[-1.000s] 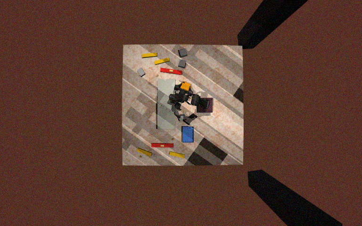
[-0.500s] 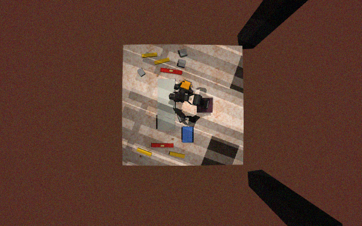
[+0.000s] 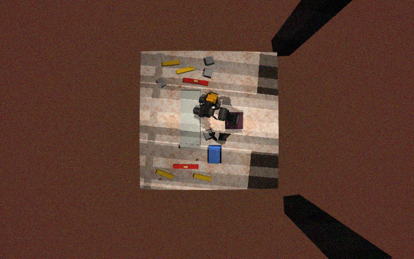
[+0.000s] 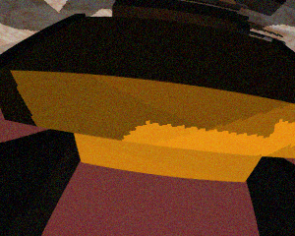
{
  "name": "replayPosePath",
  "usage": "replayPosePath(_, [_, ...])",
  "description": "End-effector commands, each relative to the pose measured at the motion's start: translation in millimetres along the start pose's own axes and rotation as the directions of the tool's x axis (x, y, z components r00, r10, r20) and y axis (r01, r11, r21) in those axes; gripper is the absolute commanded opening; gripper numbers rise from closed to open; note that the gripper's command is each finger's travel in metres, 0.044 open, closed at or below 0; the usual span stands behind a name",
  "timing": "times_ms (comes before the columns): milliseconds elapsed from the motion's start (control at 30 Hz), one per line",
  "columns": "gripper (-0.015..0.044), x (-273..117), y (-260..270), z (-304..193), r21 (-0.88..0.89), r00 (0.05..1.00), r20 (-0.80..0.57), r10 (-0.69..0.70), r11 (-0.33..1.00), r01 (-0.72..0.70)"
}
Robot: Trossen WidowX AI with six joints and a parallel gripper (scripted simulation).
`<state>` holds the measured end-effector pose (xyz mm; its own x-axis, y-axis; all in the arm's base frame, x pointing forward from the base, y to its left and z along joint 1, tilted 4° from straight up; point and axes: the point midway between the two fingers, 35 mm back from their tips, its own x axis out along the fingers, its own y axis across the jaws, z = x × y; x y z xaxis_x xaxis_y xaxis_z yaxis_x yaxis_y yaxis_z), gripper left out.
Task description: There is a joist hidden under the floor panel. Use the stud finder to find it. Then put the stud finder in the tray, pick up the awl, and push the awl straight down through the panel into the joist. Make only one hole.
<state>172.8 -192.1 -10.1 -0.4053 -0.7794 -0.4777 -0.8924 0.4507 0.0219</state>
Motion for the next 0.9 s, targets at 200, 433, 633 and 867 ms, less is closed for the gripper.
replayPosePath(200, [0.0, 6, 1, 12, 0.002, 1.0, 0.001, 0.004, 1.0, -0.004])
replayPosePath(433, [0.0, 8, 1, 18, 0.002, 1.0, 0.003, 0.005, 1.0, -0.005])
replayPosePath(633, [0.0157, 8, 1, 18, 0.002, 1.0, 0.003, 0.005, 1.0, -0.005])
replayPosePath(867, [0.0341, 8, 1, 18, 0.002, 1.0, 0.003, 0.005, 1.0, -0.005])
